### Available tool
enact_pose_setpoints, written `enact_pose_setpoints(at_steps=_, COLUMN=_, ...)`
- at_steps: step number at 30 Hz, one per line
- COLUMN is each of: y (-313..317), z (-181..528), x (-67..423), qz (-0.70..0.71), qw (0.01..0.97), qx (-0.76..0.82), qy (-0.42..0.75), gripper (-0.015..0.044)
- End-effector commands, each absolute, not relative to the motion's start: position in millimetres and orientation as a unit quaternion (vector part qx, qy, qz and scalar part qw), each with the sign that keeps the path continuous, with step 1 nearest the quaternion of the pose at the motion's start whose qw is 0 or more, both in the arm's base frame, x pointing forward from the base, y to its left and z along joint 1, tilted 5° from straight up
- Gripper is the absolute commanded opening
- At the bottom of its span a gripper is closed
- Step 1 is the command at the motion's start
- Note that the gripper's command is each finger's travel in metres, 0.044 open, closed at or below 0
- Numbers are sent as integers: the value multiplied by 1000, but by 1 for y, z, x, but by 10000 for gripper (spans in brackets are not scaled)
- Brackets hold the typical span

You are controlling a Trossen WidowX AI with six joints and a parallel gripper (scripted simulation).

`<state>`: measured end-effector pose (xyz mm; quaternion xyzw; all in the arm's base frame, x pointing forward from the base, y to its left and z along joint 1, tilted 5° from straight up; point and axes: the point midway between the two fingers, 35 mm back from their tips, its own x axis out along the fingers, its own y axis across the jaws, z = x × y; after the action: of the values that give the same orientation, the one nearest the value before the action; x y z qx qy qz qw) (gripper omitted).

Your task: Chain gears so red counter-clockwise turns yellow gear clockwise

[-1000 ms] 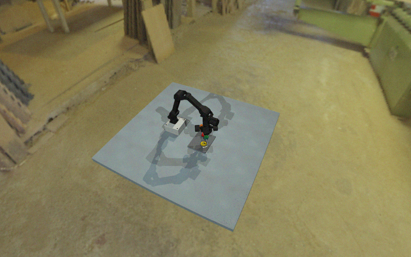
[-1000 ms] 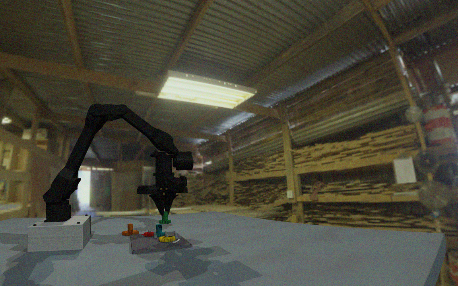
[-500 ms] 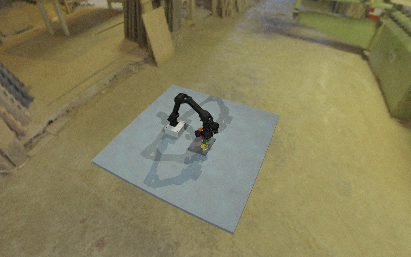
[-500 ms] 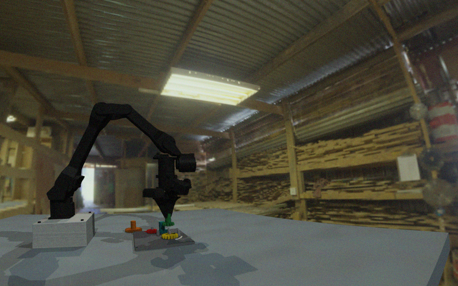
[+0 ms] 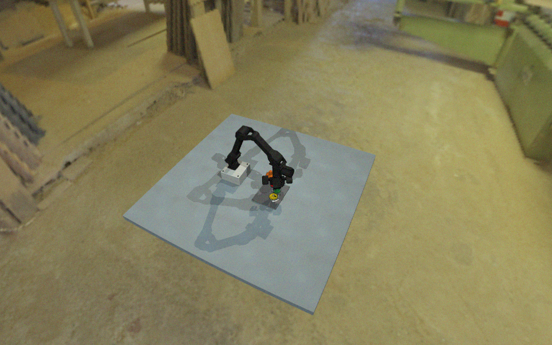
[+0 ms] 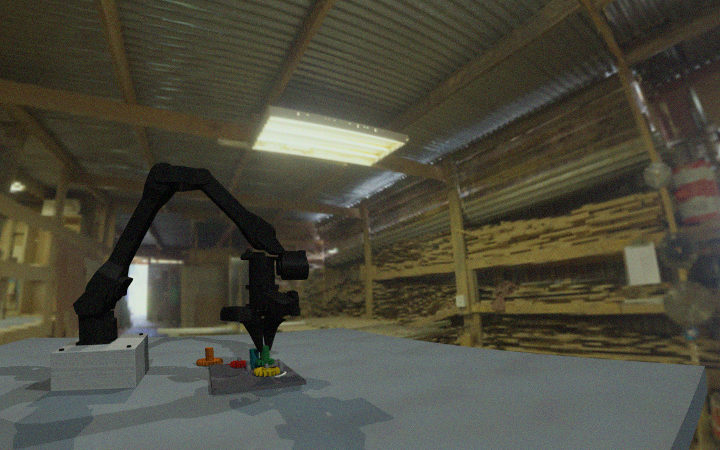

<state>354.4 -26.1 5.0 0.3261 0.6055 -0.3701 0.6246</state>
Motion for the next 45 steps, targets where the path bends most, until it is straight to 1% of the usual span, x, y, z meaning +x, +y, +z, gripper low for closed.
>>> enact_pose_setpoints(at_steps=1, y=-27, z=1, x=354, qz=-399, qw=609, qx=354, qy=587, gripper=0)
enact_pose_setpoints(at_steps=6, y=-28, z=1, x=353, qz=-437, qw=585, qx=393, qy=559, gripper=0)
enact_pose_setpoints(at_steps=10, y=-28, z=0, x=354, qz=-434, qw=587, qx=390, qy=562, gripper=0)
enact_pose_setpoints(at_steps=29, y=-28, z=-4, x=354, qz=-293, qw=661, qx=244, qy=647, gripper=0)
enact_pose_setpoints(at_steps=37, y=-28, z=-5, x=354, qz=-305, qw=656, qx=257, qy=641, gripper=0)
enact_pose_setpoints(at_steps=42, y=-28, z=-4, x=354, qz=-323, qw=649, qx=275, qy=632, gripper=131)
enact_pose_setpoints(at_steps=45, y=-27, z=-2, x=354, qz=-342, qw=640, qx=295, qy=622, gripper=140)
